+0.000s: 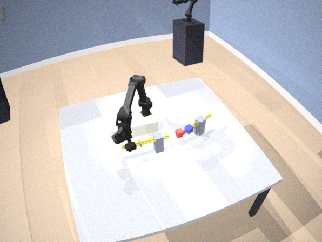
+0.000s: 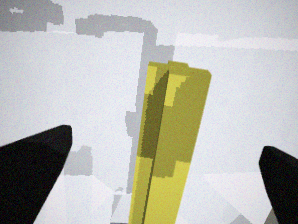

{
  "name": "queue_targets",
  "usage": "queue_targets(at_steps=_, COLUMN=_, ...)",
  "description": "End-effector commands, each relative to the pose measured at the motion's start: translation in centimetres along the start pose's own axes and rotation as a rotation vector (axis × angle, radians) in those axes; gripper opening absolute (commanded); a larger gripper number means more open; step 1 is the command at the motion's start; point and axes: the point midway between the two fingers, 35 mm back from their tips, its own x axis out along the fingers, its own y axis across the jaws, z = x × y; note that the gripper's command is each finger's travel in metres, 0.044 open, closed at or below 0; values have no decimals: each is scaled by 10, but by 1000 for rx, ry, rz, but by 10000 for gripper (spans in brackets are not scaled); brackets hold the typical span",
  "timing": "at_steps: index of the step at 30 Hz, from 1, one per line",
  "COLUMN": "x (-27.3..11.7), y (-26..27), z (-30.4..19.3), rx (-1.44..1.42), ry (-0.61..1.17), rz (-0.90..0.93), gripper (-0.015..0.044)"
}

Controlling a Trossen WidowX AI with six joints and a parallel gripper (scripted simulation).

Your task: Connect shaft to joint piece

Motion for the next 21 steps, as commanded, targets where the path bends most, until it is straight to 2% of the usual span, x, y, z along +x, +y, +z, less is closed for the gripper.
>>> queue_targets(at_steps=1, x=2, y=0, z=0, rx=38, ry=-4, rz=-6, gripper=440)
queue_targets(at_steps=21, x=30, y=0, z=-1, rx=38, ry=-3, rz=-7, gripper=440)
